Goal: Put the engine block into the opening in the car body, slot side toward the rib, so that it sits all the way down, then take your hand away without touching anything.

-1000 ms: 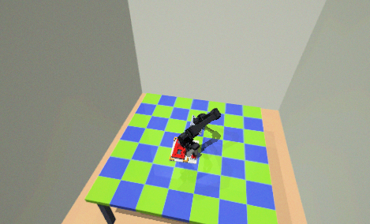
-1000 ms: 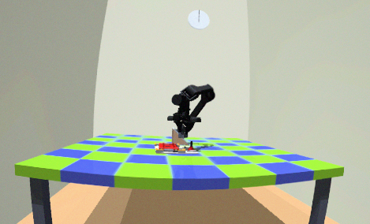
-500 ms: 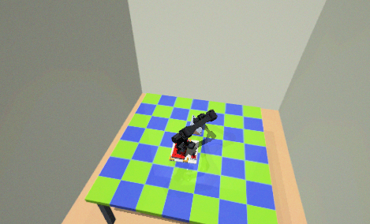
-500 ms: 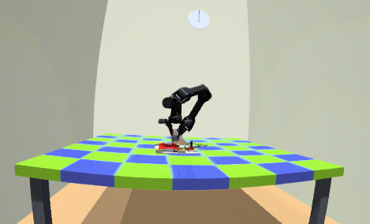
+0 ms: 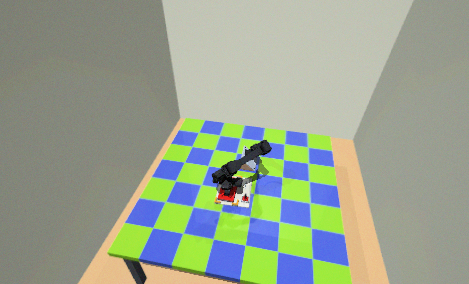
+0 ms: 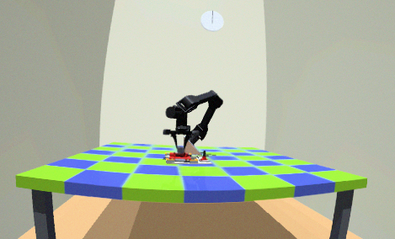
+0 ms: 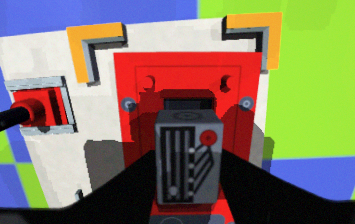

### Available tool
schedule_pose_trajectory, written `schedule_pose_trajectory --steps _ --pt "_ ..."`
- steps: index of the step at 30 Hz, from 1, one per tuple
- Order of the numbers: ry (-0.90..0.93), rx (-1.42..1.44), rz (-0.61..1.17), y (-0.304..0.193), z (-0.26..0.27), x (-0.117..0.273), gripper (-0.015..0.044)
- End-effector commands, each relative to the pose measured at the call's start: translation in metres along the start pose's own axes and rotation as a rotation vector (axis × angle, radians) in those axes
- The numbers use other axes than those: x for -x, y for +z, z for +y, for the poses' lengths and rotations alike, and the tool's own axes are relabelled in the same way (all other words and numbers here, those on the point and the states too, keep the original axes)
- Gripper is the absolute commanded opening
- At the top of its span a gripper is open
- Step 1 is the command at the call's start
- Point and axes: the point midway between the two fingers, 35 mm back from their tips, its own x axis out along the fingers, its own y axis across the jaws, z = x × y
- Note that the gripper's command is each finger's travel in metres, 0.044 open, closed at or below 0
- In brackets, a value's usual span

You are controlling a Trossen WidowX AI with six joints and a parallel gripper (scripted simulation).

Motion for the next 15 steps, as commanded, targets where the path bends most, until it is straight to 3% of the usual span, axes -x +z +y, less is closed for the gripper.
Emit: schedule_pose_trajectory --steps 1,15 --pt "-0.006 0.04 -0.004 -0.0001 -0.0037 0.0013 0.0157" --pt "-0.006 -0.018 -0.004 -0.0001 -0.0037 0.001 0.0159"
